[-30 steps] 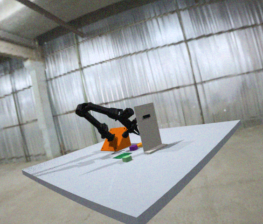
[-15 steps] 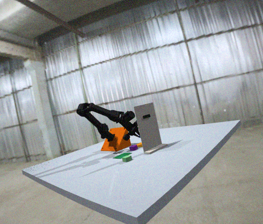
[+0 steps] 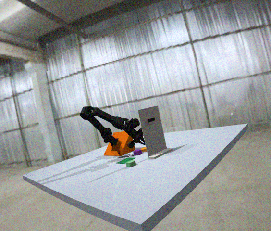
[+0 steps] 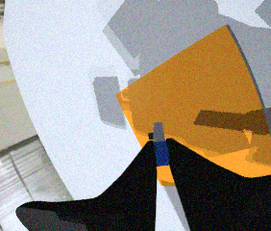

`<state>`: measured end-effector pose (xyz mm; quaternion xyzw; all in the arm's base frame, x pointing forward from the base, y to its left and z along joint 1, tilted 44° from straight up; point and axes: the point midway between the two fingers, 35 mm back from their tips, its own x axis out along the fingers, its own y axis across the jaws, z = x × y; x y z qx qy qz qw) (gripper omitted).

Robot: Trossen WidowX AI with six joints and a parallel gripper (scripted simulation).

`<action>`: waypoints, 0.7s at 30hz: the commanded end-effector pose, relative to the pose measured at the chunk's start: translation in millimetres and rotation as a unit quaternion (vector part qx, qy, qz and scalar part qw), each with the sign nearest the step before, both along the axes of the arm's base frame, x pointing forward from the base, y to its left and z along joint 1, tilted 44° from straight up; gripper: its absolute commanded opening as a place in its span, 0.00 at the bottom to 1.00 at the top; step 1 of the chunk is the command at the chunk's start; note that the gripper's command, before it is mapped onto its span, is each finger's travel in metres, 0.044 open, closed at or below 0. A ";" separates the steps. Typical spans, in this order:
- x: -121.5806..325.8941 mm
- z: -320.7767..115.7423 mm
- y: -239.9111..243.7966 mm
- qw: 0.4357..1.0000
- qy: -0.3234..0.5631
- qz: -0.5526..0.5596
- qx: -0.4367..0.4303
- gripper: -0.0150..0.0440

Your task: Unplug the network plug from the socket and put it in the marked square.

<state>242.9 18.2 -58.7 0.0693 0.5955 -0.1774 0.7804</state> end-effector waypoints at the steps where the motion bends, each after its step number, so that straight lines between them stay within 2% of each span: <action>1: -5.5 -7.8 -6.0 1.000 0.008 0.001 -0.001 0.25; 21: -3.3 -10.7 -12.0 1.000 0.006 0.000 -0.002 0.25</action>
